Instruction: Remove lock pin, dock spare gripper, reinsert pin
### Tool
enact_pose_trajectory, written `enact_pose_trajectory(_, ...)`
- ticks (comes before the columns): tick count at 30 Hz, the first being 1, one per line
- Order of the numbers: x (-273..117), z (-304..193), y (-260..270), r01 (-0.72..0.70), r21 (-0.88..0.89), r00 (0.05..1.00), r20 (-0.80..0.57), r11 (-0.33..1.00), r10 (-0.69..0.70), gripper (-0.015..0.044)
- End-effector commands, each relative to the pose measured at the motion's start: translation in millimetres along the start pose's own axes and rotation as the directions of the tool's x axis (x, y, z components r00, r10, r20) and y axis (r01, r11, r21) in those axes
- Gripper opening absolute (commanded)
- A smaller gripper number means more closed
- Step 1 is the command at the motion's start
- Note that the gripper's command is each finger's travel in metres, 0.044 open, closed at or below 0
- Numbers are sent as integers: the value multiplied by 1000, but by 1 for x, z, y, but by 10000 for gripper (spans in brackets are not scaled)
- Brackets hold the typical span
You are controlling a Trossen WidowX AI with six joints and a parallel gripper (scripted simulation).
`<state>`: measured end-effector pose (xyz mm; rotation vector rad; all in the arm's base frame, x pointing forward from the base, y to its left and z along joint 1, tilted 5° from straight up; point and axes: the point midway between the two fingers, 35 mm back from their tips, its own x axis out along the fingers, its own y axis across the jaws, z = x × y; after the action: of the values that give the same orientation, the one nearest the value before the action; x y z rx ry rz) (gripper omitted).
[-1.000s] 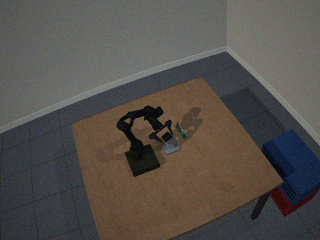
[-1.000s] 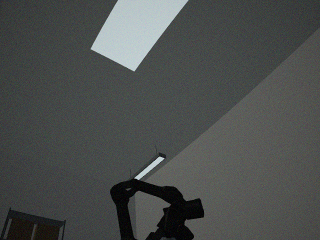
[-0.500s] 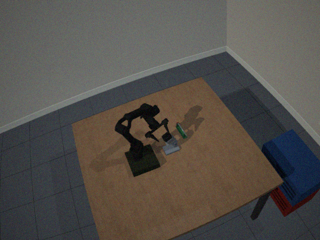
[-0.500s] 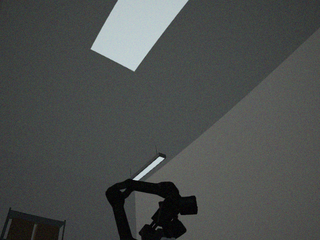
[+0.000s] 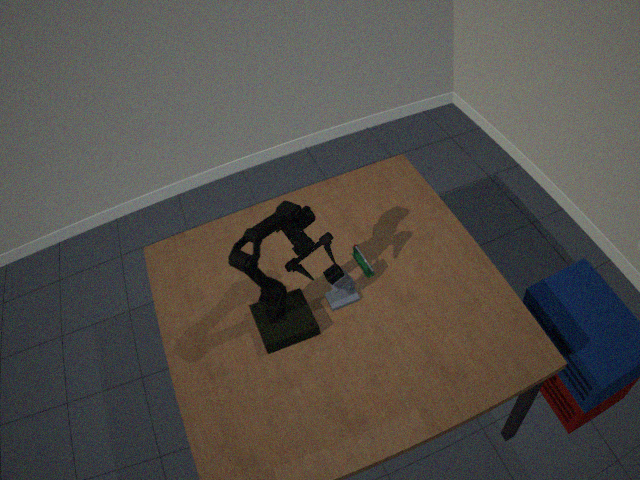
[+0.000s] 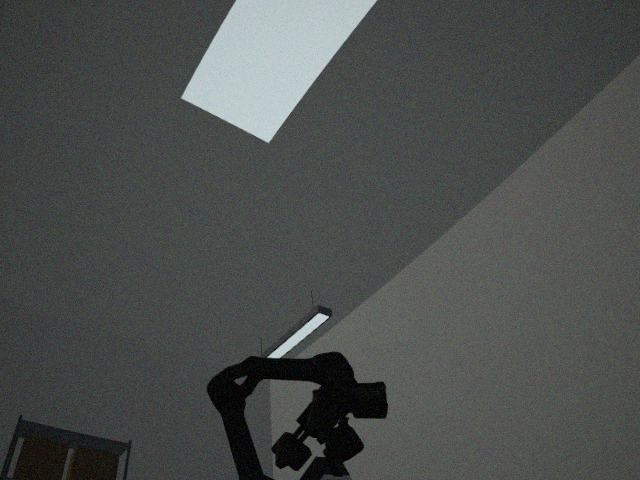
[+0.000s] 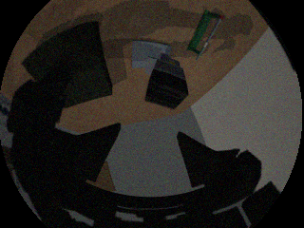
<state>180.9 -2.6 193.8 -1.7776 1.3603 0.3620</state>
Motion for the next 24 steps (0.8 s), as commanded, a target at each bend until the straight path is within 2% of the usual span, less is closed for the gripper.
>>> enact_pose_trajectory(1,-5,-6,-4,0,-3,1000,0,1000,0,440)
enact_pose_trajectory(18,-15,-26,-14,32,0,999,42,1000,-32,440)
enact_pose_trajectory(24,-51,12,-25,121,15,976,180,993,-122,282)
